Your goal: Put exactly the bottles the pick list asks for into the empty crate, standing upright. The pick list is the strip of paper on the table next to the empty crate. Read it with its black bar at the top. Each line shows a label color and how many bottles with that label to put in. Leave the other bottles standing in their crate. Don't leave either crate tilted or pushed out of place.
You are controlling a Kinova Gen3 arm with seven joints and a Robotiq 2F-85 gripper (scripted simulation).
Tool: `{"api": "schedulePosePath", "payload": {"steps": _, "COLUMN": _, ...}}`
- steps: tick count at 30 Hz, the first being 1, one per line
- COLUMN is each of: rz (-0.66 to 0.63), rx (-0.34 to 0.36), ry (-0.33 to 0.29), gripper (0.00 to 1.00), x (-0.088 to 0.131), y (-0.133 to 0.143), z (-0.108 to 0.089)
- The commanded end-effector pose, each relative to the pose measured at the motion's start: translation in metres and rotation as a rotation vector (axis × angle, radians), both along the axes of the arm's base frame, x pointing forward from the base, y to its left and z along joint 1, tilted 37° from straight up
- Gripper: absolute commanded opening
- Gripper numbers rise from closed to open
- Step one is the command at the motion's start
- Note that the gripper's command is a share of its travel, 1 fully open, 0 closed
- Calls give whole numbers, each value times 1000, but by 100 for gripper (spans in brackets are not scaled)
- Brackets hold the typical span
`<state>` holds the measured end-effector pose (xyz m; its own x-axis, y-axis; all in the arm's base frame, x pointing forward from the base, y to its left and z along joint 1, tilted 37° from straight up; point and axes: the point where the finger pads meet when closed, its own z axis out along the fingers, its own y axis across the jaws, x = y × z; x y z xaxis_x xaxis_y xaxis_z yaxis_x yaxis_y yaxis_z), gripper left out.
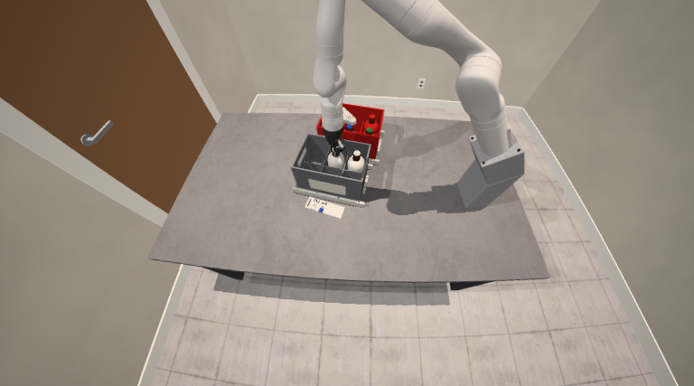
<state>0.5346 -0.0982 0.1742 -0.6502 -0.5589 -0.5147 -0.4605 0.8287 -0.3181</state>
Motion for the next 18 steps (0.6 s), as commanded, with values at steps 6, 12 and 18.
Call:
{"api": "schedulePosePath", "payload": {"steps": 6, "rz": 0, "rx": -1, "ry": -1, "gripper": 10, "x": 0, "y": 0, "z": 1}}
{"api": "schedulePosePath", "payload": {"steps": 12, "rz": 0, "rx": -1, "ry": -1, "gripper": 67, "x": 2, "y": 0, "z": -2}}
{"api": "schedulePosePath", "payload": {"steps": 18, "rz": 0, "rx": -1, "ry": -1, "gripper": 67, "x": 2, "y": 0, "z": -2}}
